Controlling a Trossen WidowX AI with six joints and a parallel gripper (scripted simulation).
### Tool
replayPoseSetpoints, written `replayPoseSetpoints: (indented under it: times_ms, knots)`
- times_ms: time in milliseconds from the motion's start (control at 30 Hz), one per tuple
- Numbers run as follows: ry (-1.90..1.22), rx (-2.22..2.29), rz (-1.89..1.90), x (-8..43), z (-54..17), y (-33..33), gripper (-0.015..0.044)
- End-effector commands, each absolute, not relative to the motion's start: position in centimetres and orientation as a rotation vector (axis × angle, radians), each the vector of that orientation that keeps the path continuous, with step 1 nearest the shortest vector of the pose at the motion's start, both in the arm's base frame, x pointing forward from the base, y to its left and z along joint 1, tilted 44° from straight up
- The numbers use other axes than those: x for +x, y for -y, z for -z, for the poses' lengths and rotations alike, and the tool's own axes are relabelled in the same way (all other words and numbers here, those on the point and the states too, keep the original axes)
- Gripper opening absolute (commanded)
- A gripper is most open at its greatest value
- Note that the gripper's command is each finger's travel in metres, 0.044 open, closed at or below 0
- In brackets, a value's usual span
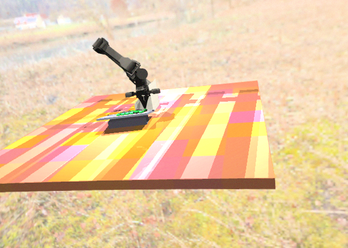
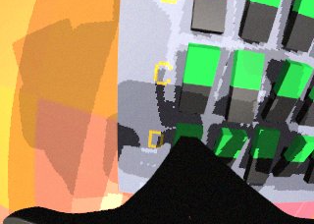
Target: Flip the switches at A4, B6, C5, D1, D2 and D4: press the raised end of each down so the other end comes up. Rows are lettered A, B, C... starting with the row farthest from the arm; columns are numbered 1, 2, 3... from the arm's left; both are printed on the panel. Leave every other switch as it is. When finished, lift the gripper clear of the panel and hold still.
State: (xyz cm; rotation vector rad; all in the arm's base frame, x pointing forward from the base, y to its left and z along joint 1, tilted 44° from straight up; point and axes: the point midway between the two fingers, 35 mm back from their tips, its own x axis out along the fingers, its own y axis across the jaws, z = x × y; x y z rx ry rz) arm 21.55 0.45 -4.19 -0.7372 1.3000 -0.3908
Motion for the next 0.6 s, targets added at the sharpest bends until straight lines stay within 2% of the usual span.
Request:
replayPoseSetpoints:
  times_ms: [0,567]
  knots:
    - [-1.298,-0.741,0.391,21.58,4.19,-0.4,0.0]
    - [-1.298,-0.742,0.391,21.64,4.35,-0.25,0.0]
